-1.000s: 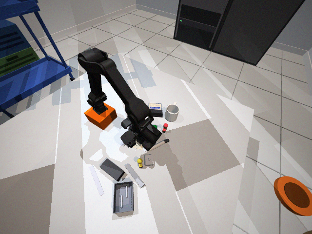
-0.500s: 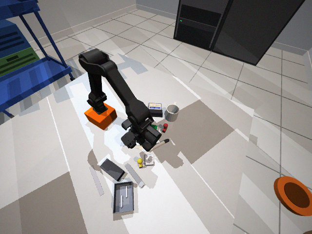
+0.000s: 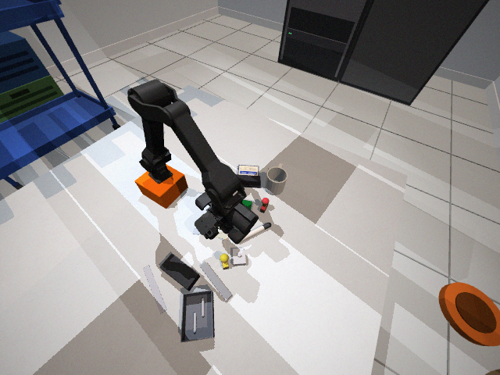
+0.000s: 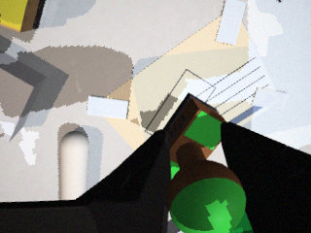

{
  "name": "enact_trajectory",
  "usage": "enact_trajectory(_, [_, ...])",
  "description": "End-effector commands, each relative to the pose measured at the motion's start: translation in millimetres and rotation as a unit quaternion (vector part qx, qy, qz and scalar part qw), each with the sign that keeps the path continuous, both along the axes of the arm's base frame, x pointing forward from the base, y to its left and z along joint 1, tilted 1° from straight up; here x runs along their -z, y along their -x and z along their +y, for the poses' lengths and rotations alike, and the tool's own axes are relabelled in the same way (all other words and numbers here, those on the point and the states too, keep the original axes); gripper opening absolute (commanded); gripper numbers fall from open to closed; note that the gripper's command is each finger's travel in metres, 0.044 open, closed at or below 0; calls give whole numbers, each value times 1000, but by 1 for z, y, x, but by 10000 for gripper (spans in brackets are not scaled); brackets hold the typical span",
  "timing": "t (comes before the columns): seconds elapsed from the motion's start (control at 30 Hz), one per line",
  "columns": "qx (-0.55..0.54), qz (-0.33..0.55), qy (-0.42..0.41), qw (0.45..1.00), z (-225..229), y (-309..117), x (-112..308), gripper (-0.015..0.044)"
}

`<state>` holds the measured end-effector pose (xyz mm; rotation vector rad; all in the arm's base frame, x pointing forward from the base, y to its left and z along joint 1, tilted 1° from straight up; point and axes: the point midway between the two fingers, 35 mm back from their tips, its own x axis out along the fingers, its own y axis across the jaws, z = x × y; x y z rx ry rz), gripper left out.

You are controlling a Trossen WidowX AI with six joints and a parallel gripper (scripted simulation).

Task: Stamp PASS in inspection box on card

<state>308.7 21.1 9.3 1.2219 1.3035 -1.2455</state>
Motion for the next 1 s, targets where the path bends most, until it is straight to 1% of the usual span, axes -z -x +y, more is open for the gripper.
enact_trajectory(0.0, [2, 3, 0, 1000, 0, 2, 4, 0])
enact_trajectory(0.97, [1, 2, 2, 1000, 1, 3, 23, 0])
